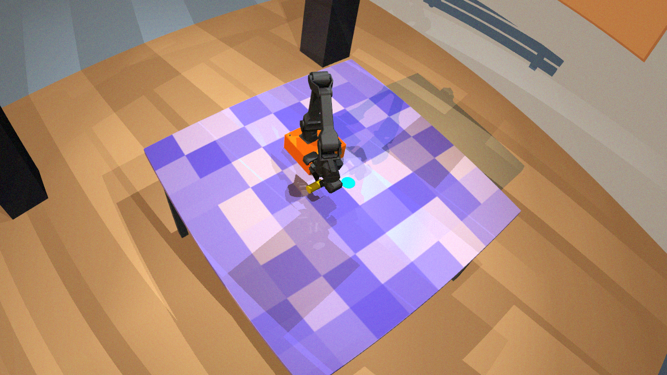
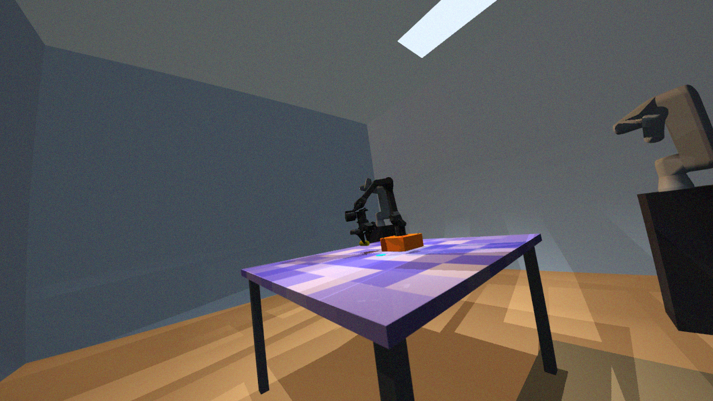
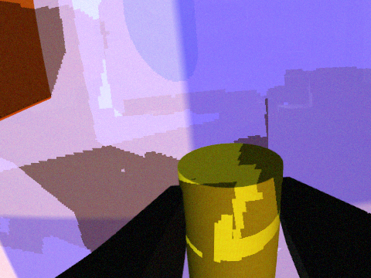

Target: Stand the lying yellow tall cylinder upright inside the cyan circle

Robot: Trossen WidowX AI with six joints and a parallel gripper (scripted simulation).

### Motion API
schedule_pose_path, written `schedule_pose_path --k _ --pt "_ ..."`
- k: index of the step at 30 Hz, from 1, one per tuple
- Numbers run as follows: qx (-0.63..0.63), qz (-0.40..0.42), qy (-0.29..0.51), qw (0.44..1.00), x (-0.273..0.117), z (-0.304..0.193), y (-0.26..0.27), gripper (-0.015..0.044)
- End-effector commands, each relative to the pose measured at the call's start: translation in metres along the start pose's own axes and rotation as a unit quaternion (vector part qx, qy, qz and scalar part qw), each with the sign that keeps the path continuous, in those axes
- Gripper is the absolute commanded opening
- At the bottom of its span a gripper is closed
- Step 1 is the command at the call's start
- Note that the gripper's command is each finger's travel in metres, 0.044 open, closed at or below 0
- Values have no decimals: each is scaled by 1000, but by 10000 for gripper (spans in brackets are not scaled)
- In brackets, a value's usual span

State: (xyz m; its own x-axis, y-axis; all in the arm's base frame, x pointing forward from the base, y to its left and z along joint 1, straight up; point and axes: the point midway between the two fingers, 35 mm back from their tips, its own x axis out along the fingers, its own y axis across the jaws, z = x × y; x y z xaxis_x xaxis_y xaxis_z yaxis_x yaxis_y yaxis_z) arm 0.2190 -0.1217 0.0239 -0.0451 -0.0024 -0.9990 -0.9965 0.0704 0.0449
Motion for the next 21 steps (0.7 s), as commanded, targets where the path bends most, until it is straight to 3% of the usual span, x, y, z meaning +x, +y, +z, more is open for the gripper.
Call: schedule_pose_path --k 1,13,21 --pt "-1 -12 1 1000 -17 0 0 105" --pt "3 -31 2 1000 -56 2 9 105" --pt "1 -34 3 999 -60 12 5 105"
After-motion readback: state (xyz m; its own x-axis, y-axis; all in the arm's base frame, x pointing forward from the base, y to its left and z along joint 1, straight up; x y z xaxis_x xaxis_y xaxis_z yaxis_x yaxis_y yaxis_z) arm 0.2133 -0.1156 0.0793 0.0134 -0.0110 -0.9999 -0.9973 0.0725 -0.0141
